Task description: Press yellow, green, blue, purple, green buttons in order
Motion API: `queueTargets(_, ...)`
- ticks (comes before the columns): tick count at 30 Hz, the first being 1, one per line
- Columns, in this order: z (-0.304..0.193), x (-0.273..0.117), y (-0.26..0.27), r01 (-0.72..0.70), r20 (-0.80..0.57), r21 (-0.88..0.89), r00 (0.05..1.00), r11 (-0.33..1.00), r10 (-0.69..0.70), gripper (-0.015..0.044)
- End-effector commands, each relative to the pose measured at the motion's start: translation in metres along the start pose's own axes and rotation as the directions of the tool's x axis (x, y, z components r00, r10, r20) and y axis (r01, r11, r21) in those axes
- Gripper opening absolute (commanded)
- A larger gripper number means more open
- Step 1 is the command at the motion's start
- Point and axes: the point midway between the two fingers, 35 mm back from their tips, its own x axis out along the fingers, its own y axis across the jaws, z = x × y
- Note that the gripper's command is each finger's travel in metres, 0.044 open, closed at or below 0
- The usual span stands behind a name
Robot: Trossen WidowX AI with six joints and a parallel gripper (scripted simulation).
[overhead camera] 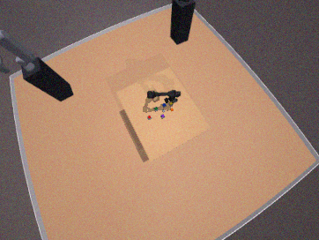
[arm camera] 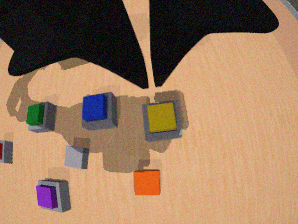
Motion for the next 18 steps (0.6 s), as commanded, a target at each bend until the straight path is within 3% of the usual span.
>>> queueTargets(1,0.003,-0.005,-0.030,0.009,-0.015,0.000,1.000,1.000,-0.009,0.0020)
queueTargets(14,-0.025,-0.004,-0.196,0.020,-0.018,-0.003,1.000,1.000,-0.020,0.0020)
queueTargets(18,-0.034,0.000,-0.211,0.024,-0.019,-0.003,1.000,1.000,-0.024,0.0020)
